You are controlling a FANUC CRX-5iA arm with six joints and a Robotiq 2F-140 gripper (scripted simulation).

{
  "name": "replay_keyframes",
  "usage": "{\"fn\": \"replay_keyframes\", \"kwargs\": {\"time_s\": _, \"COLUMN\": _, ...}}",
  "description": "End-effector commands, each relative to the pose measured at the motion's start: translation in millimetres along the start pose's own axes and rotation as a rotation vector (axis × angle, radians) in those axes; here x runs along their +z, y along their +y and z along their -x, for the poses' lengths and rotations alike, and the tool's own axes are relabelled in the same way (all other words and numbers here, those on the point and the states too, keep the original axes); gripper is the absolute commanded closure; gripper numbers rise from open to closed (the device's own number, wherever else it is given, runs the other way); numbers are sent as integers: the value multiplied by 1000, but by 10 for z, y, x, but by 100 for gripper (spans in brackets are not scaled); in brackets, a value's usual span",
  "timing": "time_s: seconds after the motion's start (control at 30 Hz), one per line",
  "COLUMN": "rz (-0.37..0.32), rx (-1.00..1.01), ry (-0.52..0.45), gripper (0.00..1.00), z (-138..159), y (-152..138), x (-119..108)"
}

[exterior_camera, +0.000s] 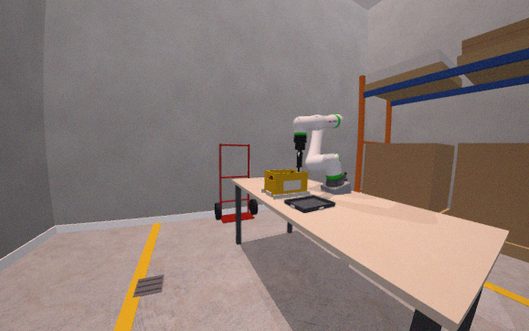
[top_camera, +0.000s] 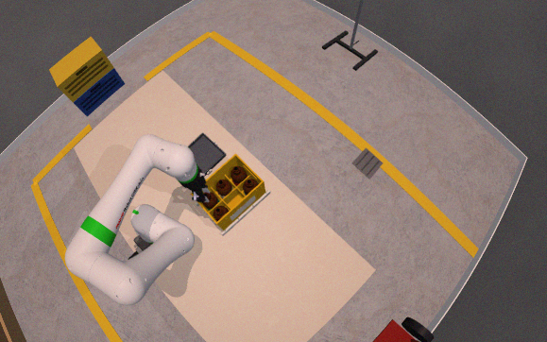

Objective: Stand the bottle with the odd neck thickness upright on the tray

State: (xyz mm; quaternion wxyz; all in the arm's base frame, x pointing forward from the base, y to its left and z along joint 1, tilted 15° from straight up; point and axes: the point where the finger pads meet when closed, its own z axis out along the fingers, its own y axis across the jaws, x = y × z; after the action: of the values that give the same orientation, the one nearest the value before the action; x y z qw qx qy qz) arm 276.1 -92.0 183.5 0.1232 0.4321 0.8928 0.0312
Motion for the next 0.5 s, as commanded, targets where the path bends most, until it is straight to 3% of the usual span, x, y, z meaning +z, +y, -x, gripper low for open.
{"fn": "replay_keyframes", "kwargs": {"time_s": 0.0, "rz": 0, "rx": 0, "ry": -1, "gripper": 90, "z": 3, "y": 2, "x": -4}}
{"fn": "replay_keyframes", "kwargs": {"time_s": 0.27, "rz": 0, "rx": 0, "ry": -1, "gripper": 90, "z": 3, "y": 2, "x": -4}}
{"fn": "replay_keyframes", "kwargs": {"time_s": 0.3, "rz": 0, "rx": 0, "ry": -1, "gripper": 56, "z": 3, "y": 2, "x": -4}}
{"fn": "replay_keyframes", "kwargs": {"time_s": 0.47, "rz": 0, "rx": 0, "ry": -1, "gripper": 56, "z": 3, "y": 2, "x": -4}}
